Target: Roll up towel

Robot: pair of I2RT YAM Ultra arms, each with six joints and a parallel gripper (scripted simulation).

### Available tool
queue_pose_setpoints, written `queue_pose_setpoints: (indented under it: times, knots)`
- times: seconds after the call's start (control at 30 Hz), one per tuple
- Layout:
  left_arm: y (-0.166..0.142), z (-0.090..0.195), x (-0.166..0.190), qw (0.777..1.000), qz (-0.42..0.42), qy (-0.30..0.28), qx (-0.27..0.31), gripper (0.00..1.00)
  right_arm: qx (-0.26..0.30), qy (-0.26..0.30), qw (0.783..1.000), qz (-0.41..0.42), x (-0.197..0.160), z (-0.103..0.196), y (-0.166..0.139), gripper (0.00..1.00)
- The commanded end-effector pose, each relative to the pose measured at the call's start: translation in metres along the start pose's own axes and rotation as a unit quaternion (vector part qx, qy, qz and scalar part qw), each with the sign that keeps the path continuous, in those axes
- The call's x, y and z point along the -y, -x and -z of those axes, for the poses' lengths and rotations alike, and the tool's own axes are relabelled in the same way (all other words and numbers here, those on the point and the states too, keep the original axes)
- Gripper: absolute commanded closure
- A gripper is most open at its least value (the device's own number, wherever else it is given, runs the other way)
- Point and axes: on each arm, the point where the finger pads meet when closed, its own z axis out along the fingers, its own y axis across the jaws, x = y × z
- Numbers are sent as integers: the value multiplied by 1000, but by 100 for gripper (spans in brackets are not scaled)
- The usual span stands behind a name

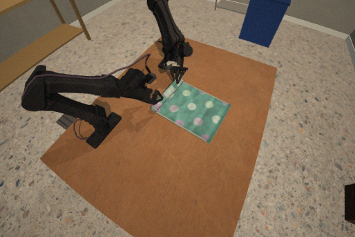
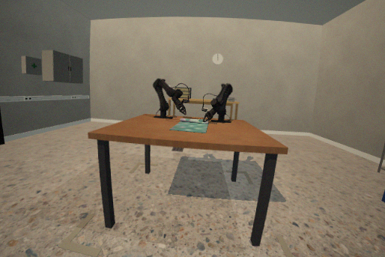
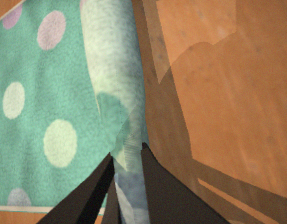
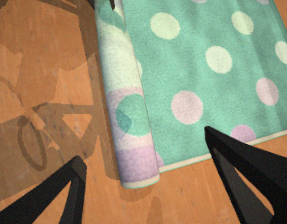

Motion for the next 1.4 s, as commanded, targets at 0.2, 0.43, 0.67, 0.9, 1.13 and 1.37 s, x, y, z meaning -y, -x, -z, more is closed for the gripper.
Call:
queue_pose_setpoints:
  times: [0.2, 0.43, 0.67, 0.9, 1.13, 1.37]
  knots:
    - [3, 0, 2, 998, 42, -54, 4, 82, 4, -4, 1000, 3, 0, -5, 2, 2]
    - [5, 1, 1, 987, 98, -124, 1, 82, 3, -7, 1000, -1, 1, -9, 0, 2]
    - [6, 2, 1, 973, 144, -181, -2, 82, 1, -9, 1000, -4, 2, -11, -2, 2]
    - [7, 4, 0, 942, 210, -263, -6, 82, 0, -11, 1000, -6, 2, -14, -3, 2]
    - [8, 5, -1, 914, 254, -316, -8, 82, 0, -12, 1000, -6, 2, -14, -3, 2]
    - [9, 7, -1, 876, 302, -376, -11, 82, 0, -12, 1000, -6, 2, -14, -3, 2]
